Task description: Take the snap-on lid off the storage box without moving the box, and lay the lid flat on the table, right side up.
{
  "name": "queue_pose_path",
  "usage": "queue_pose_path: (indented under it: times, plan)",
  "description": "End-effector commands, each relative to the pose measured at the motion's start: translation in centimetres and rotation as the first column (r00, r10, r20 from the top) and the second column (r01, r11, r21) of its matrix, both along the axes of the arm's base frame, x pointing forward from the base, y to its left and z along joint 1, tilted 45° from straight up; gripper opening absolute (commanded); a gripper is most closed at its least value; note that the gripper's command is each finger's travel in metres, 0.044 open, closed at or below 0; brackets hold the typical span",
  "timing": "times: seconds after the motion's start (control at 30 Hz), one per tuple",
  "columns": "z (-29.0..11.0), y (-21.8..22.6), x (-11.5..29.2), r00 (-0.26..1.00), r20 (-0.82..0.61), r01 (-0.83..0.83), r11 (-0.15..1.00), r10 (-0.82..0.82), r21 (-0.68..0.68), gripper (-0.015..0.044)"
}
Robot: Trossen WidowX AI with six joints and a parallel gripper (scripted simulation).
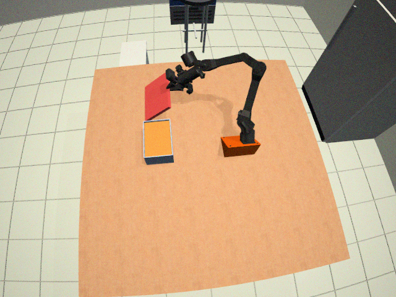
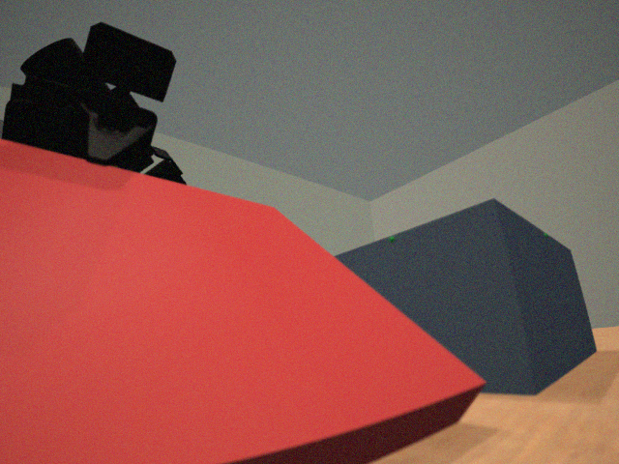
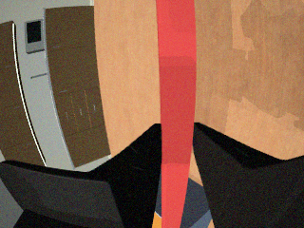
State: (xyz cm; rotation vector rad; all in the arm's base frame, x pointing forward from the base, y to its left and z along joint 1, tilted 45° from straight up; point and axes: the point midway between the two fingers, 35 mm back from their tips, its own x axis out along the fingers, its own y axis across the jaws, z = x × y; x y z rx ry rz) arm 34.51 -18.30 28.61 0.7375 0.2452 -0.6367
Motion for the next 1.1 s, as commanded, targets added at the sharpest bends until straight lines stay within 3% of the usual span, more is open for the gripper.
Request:
queue_pose_path:
  times: [0.0, 1.07]
  plan:
    - [-0.5, -0.3, 0.0, 1.000, -0.004, -0.003, 1.000, 0.003, 0.004, 0.0000]
    - [-2.2, -2.1, 0.1, 1.000, -0.004, -0.003, 1.000, 0.003, 0.002, 0.0000]
